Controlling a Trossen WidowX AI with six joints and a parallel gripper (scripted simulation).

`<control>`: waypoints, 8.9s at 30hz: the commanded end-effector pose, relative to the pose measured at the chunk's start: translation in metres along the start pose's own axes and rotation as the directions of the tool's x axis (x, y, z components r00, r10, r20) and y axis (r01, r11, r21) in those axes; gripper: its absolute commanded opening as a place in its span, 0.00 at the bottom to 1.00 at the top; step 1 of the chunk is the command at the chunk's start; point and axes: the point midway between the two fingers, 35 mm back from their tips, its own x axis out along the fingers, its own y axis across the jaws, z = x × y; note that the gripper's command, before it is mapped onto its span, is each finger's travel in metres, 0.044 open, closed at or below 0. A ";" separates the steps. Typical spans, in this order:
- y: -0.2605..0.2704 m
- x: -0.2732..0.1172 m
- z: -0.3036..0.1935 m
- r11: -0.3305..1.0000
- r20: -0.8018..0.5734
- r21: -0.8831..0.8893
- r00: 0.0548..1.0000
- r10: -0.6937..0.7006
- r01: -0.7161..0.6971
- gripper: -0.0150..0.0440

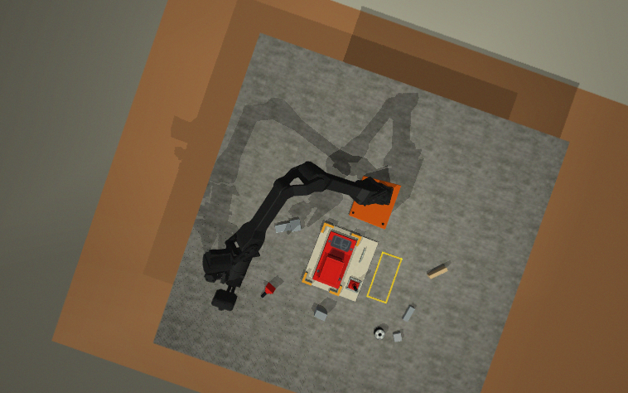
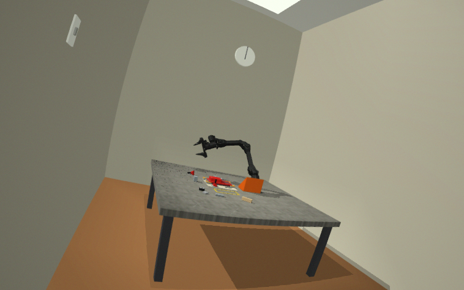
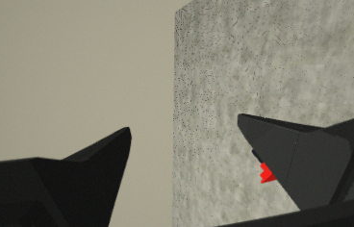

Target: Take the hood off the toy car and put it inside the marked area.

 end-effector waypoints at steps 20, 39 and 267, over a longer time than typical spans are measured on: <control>-0.094 -0.091 -0.311 0.255 -0.238 -0.967 0.471 -0.850 -0.028 1.00; -0.099 -0.106 -0.321 0.138 -0.171 -0.985 0.446 -0.879 -0.105 1.00; -0.098 -0.159 -0.532 0.152 -0.185 -0.982 0.447 -0.875 -0.109 0.25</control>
